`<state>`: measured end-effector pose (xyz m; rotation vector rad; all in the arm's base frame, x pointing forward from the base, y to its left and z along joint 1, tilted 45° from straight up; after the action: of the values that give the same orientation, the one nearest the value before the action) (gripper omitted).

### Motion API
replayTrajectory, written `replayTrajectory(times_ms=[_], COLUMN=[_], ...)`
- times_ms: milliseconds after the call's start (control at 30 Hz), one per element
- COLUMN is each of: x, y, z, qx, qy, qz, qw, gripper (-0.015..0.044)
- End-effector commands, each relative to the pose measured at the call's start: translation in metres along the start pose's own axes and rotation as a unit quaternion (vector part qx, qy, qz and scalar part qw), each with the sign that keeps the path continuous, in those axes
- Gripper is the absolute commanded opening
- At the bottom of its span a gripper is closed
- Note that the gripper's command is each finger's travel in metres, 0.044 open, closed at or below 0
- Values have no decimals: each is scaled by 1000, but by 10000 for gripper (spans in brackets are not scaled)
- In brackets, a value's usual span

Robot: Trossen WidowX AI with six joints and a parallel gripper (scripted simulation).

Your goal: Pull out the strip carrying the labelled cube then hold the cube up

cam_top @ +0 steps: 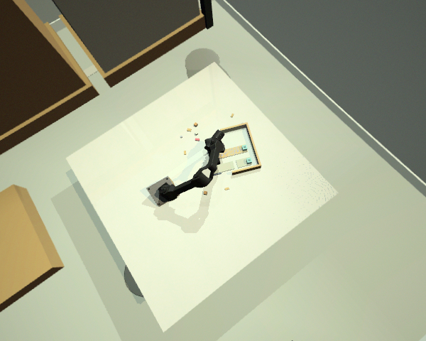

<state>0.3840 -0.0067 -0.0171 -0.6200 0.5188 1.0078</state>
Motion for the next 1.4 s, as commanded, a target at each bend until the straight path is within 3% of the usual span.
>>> replayTrajectory(times_ms=[0,1367], x=[0,0], y=[0,13], z=[-1,-4], qx=[-2,-1], qy=[1,1], qz=[1,1], qw=[1000,1000], gripper=[0,0])
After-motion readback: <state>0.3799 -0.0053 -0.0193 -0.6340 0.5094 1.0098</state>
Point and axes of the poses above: the point midway between the two fingers, 35 mm back from their tips, its own z axis back along the fingers, its own x axis across the jaws, y = z × x, the point moved 7 cm from there along z, back along the fingers, and after that the axes turned 2 degrees about -z, right-handed, at the moved point
